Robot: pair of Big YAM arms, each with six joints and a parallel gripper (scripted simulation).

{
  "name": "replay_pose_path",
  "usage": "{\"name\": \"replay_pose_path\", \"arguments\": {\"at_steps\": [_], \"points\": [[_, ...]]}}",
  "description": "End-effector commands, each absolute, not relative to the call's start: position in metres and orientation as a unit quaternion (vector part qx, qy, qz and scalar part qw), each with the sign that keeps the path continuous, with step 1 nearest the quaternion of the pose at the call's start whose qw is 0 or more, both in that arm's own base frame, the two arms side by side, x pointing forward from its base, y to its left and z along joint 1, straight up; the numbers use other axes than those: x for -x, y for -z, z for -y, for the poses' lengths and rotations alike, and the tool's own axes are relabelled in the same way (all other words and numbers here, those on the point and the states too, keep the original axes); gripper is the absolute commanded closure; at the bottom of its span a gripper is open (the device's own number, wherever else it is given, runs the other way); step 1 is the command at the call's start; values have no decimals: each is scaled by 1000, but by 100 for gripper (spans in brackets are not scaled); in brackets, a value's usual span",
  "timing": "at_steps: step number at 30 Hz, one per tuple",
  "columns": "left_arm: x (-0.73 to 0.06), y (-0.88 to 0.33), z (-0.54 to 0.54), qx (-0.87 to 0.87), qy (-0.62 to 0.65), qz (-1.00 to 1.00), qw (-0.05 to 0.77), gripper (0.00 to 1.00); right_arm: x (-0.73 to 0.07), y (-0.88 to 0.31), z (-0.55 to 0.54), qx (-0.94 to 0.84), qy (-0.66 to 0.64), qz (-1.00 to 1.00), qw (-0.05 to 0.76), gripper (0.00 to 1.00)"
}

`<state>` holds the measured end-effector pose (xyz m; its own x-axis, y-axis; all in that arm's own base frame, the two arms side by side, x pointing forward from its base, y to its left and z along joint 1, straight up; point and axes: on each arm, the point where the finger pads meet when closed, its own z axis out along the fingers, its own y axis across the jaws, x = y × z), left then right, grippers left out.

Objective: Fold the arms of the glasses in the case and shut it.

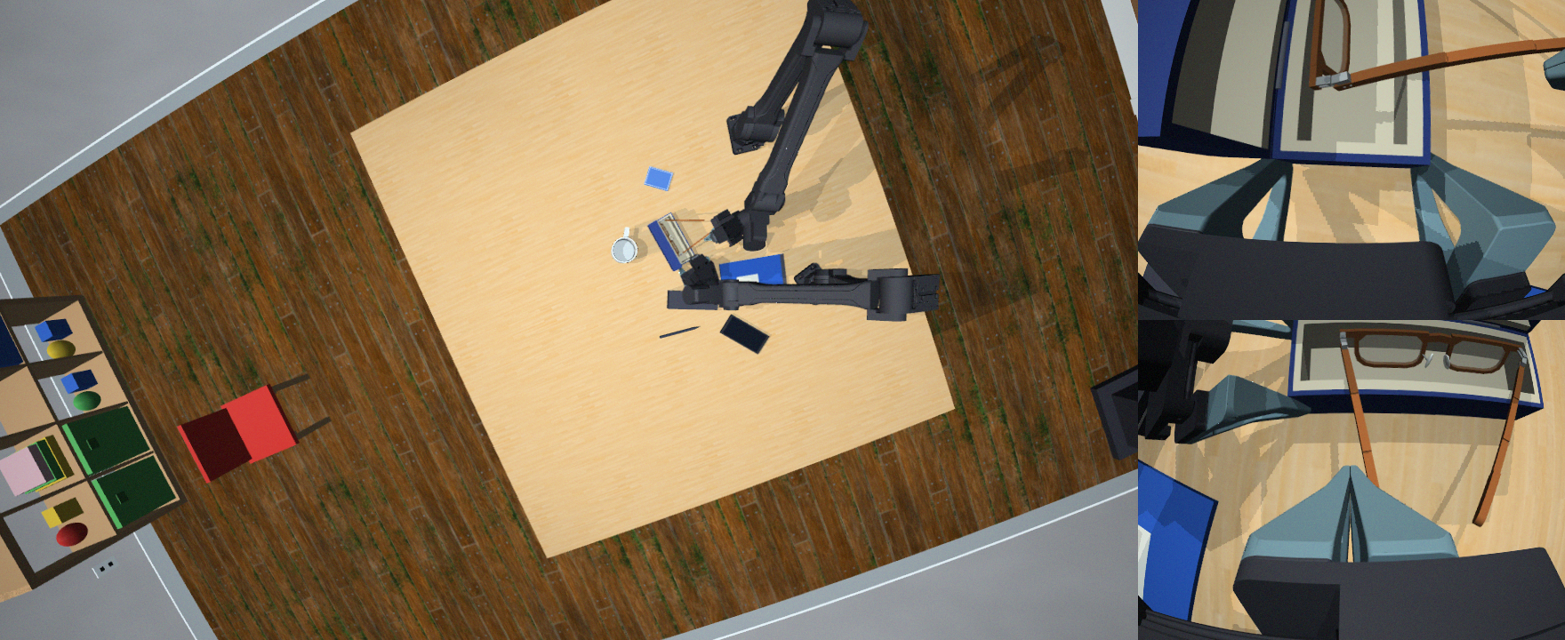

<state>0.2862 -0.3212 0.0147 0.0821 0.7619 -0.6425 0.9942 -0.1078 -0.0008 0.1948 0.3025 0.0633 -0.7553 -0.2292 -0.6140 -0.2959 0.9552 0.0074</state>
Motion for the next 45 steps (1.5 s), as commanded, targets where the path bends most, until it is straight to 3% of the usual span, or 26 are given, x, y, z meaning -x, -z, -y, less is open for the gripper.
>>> {"name": "replay_pose_path", "arguments": {"at_steps": [1, 22, 45], "points": [[-317, -37, 338, -696, 246, -621, 263, 43, -209, -89, -320, 135, -69, -933, 327, 100], [-317, -37, 338, -696, 246, -621, 263, 43, -217, -90, -304, 139, -61, -950, 272, 100], [-317, -37, 338, -696, 247, -621, 263, 43, -220, -69, -272, 142, -48, -953, 265, 100]]}}
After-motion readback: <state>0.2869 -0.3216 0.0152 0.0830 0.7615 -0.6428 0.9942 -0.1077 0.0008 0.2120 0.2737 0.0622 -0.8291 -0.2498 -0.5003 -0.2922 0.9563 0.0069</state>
